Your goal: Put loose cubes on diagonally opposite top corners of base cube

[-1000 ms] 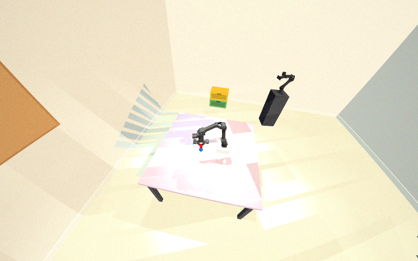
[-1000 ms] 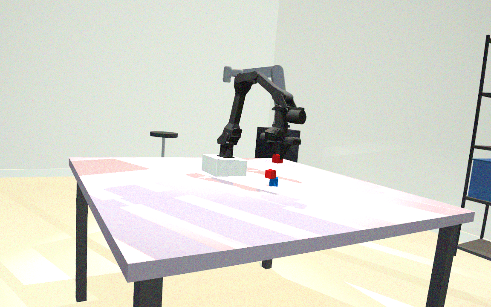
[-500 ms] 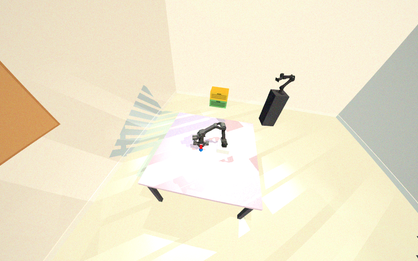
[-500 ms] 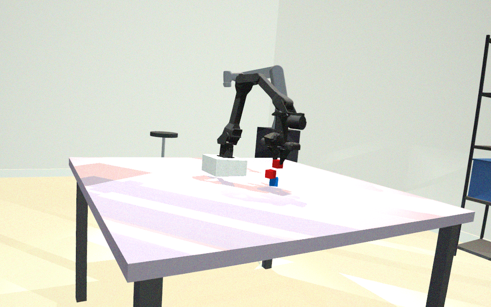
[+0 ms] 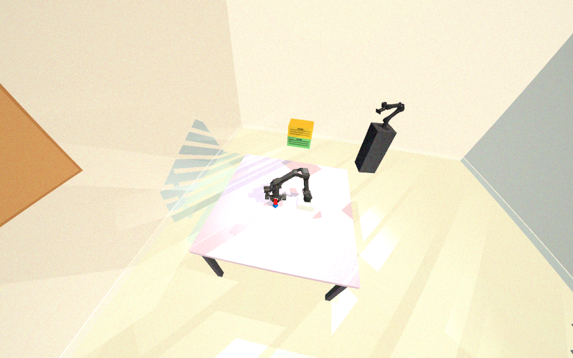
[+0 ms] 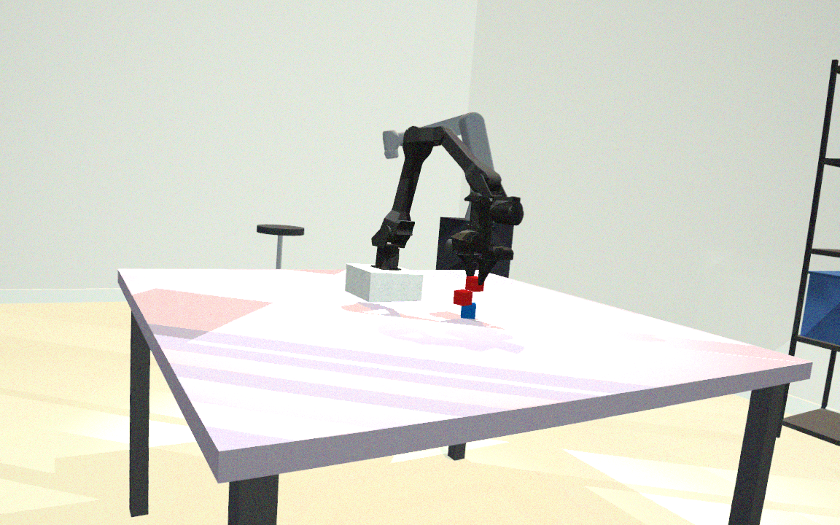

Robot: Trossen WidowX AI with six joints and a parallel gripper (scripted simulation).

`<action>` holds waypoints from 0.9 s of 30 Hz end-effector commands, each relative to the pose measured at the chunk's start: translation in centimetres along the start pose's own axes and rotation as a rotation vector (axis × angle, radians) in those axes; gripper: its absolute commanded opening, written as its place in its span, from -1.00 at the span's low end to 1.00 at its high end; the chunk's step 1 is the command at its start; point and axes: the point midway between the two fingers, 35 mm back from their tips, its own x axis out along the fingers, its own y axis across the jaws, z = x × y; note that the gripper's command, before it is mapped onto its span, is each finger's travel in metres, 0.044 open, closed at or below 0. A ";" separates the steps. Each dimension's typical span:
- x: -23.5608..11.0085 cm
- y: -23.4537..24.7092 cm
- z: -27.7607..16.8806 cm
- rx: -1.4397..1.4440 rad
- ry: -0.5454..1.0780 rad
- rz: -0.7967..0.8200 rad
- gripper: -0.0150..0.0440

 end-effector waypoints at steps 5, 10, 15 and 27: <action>1.8 0.1 -0.1 -0.001 0.006 0.000 -0.14; 2.8 0.1 -0.1 -0.004 0.006 0.000 -0.14; 2.8 0.1 -0.1 -0.004 0.006 0.000 -0.14; 3.0 0.1 -0.1 -0.007 0.006 0.000 -0.14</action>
